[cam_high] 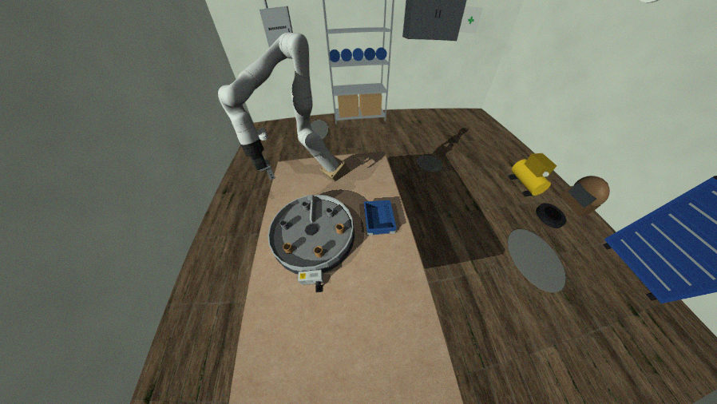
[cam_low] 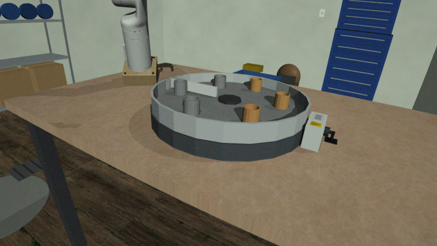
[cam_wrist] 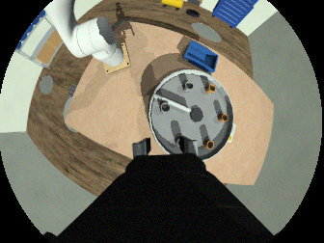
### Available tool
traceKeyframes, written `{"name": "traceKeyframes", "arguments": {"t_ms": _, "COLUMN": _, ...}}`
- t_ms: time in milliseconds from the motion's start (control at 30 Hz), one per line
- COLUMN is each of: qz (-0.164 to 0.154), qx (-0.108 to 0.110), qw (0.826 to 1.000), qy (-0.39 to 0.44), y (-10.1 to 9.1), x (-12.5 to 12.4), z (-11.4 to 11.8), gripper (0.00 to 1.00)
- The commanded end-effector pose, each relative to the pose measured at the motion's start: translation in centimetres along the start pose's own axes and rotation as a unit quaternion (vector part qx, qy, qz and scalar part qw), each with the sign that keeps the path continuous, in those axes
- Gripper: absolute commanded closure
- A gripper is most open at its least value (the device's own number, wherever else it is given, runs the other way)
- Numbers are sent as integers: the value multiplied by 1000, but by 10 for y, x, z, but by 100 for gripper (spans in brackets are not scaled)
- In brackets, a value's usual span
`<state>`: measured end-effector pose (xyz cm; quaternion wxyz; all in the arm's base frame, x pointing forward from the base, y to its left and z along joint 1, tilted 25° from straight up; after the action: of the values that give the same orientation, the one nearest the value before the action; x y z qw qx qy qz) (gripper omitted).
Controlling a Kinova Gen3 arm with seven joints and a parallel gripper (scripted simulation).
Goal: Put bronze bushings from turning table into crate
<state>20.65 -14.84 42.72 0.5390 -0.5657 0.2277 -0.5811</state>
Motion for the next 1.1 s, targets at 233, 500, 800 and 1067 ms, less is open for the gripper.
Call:
{"name": "traceKeyframes", "arguments": {"t_ms": 233, "qz": -6, "qx": 1, "qw": 1000, "qy": -8, "y": -8, "x": -30, "z": 27, "gripper": 0}}
{"name": "traceKeyframes", "arguments": {"t_ms": 500, "qz": -5, "qx": 1, "qw": 1000, "qy": -8, "y": -11, "x": -48, "z": 43, "gripper": 0}}
{"name": "traceKeyframes", "arguments": {"t_ms": 800, "qz": -5, "qx": 1, "qw": 1000, "qy": -8, "y": -15, "x": -74, "z": 66, "gripper": 0}}
{"name": "traceKeyframes", "arguments": {"t_ms": 1067, "qz": -5, "qx": 1, "qw": 1000, "qy": -8, "y": -18, "x": -91, "z": 82, "gripper": 0}}
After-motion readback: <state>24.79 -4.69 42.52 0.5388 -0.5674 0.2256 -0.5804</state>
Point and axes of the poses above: the point where the finger pads meet when closed, its own y axis out along the fingers, its own z axis across the jaws, x = y × z, the point moved 3 cm from there along -y, back along the fingers, and after that the axes turned 4 degrees about y, right-handed, at the moved point
